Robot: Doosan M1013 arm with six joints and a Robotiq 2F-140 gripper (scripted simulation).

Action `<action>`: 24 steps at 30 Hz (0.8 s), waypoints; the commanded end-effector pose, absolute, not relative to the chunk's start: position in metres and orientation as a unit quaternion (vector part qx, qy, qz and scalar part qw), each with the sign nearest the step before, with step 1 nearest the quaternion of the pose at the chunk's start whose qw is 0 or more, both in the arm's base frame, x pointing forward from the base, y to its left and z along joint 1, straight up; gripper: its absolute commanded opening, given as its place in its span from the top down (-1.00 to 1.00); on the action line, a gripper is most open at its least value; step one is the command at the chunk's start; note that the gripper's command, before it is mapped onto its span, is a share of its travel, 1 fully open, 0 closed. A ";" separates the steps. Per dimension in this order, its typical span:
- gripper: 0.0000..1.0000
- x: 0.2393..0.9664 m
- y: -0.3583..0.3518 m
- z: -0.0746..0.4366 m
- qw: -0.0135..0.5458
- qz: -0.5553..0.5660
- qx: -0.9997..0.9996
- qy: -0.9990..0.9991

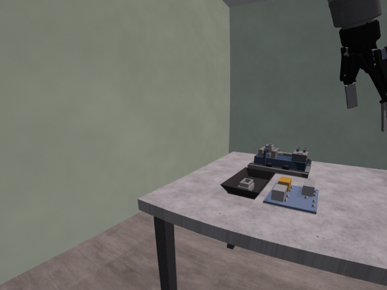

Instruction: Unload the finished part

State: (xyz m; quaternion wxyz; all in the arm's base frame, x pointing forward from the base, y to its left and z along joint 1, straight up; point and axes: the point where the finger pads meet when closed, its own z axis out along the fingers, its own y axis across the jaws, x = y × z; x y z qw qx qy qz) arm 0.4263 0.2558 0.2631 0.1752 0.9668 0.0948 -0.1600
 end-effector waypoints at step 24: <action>-1.00 0.455 0.237 0.256 0.163 -0.150 0.975 0.032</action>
